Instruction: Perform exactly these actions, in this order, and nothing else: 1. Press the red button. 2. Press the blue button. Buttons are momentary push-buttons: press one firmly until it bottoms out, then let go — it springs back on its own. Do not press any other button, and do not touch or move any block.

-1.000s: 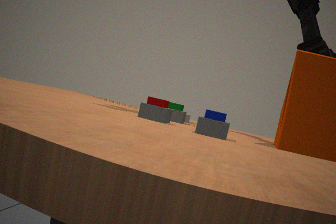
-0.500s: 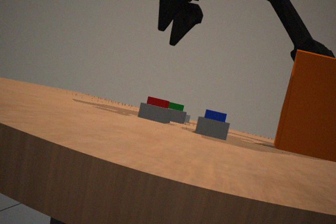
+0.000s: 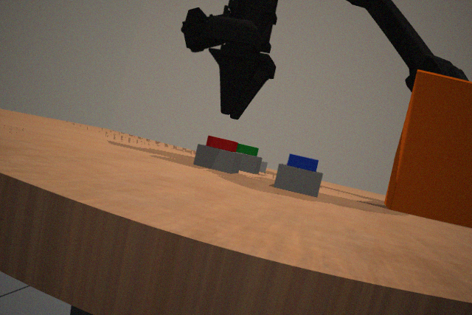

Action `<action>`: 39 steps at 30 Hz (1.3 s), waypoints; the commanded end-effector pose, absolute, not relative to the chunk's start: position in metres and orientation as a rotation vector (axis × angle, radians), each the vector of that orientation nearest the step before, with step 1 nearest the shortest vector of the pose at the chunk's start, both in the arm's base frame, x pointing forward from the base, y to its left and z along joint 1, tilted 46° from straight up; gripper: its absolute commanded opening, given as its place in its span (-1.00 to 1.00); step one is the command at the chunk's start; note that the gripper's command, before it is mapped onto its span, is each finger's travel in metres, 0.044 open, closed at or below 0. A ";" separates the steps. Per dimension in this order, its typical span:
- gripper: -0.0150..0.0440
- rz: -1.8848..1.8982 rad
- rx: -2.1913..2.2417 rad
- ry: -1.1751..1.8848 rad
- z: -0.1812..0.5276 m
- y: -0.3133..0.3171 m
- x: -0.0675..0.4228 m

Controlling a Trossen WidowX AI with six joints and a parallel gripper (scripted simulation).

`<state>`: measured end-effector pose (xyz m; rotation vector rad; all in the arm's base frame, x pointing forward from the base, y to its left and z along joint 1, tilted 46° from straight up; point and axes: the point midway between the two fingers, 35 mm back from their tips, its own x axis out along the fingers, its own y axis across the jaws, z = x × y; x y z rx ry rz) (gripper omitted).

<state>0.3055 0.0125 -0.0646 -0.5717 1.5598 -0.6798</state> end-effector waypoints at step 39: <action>-0.42 -0.673 -0.583 1.553 -0.091 -0.014 0.302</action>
